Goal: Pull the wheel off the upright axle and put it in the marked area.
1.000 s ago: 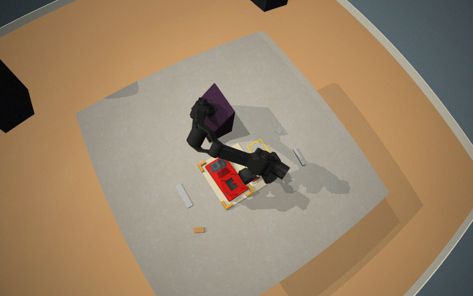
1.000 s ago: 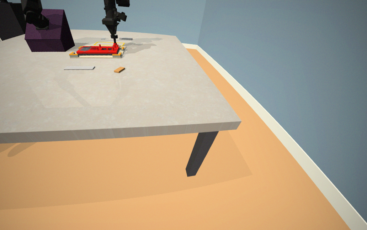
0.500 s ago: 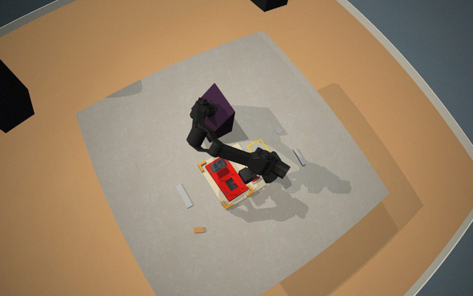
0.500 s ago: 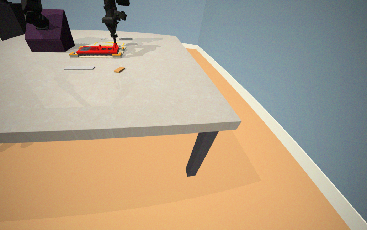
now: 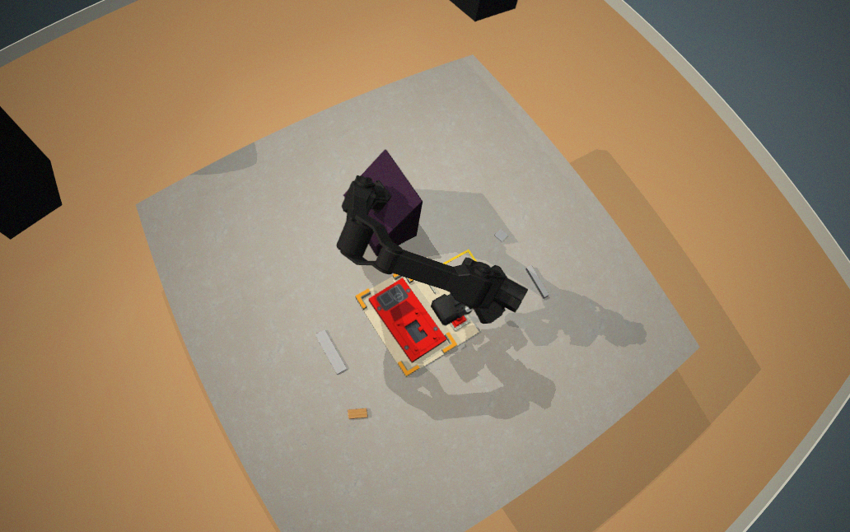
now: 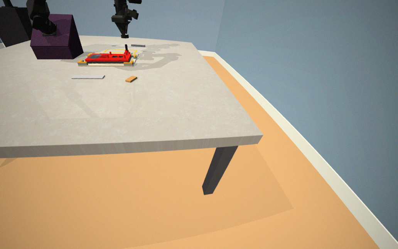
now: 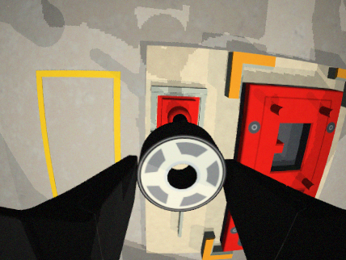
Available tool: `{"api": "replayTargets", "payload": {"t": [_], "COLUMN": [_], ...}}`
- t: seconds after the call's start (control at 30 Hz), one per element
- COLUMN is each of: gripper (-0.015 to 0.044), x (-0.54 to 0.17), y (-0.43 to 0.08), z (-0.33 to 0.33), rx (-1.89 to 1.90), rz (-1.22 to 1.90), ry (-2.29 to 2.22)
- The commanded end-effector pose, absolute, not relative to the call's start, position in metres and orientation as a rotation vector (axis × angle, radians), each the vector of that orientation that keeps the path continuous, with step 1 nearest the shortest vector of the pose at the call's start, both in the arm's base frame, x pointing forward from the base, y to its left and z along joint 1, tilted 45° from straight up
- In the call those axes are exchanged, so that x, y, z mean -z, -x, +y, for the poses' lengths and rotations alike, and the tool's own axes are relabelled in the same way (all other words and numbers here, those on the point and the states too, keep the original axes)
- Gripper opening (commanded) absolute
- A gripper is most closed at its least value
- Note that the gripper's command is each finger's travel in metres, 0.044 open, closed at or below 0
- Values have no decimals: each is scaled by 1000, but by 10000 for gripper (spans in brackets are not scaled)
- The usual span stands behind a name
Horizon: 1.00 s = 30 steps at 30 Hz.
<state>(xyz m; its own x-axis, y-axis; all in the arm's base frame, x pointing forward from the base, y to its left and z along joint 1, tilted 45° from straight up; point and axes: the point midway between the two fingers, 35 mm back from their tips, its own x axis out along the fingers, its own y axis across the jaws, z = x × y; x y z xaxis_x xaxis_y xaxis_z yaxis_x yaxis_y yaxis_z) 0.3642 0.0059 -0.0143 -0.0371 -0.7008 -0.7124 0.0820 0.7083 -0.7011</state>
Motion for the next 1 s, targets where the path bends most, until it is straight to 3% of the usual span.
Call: {"api": "replayTargets", "payload": {"t": [0.0, 0.53, 0.97], "gripper": [0, 0, 0], "x": [27, 74, 90], "y": [-356, -316, -313], "z": [19, 78, 66], "rx": [676, 679, 680], "rz": [1495, 1497, 1497], "ry": [536, 530, 531]}}
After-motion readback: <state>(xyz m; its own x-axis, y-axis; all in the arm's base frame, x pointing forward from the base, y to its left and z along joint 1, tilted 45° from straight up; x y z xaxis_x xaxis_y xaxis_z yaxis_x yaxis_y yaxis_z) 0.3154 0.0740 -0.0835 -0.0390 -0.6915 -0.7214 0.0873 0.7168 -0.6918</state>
